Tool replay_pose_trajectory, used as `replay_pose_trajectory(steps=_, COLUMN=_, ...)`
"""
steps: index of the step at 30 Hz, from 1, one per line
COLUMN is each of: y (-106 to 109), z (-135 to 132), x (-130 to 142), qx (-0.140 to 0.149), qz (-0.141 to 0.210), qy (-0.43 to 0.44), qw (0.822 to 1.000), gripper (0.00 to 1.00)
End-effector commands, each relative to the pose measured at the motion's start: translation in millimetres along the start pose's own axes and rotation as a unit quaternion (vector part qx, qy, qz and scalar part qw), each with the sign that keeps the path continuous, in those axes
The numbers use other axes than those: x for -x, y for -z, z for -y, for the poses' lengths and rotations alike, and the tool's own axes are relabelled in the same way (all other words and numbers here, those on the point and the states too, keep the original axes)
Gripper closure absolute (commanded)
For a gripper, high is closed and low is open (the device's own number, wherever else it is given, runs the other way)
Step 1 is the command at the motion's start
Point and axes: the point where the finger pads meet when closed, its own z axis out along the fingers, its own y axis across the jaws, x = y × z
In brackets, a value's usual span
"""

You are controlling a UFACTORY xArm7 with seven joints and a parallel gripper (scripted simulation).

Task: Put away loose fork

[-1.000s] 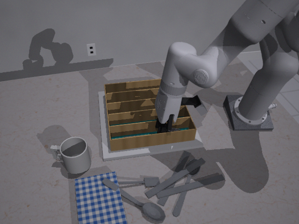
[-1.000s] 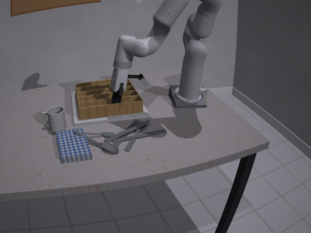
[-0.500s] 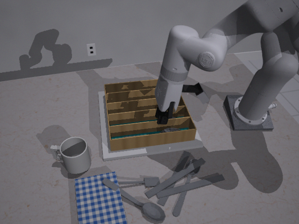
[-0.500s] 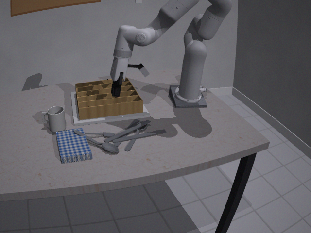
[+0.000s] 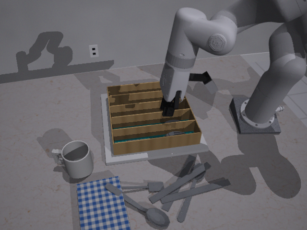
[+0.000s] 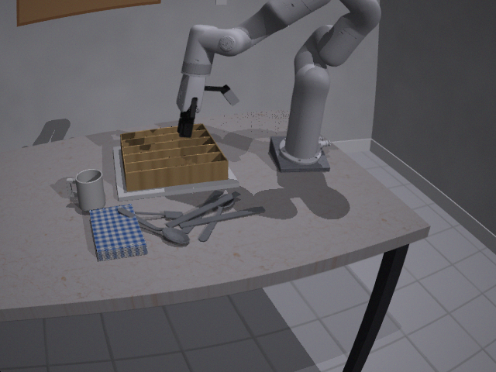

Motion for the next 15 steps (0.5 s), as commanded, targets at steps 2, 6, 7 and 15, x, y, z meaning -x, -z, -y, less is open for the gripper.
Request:
replay_pose_trajectory(steps=2, y=6.3, z=-0.3, x=1.5, qx=0.000, qz=0.001, qy=0.000, qw=1.000, gripper=0.76)
replay_pose_trajectory(steps=6, y=6.3, z=-0.3, x=1.5, qx=0.000, qz=0.001, qy=0.000, qw=1.000, gripper=0.00)
replay_pose_trajectory(steps=7, y=6.3, z=-0.3, x=1.5, qx=0.000, qz=0.001, qy=0.000, qw=1.000, gripper=0.00)
replay_pose_trajectory(steps=15, y=6.3, z=-0.3, x=1.5, qx=0.000, qz=0.001, qy=0.000, qw=1.000, gripper=0.00)
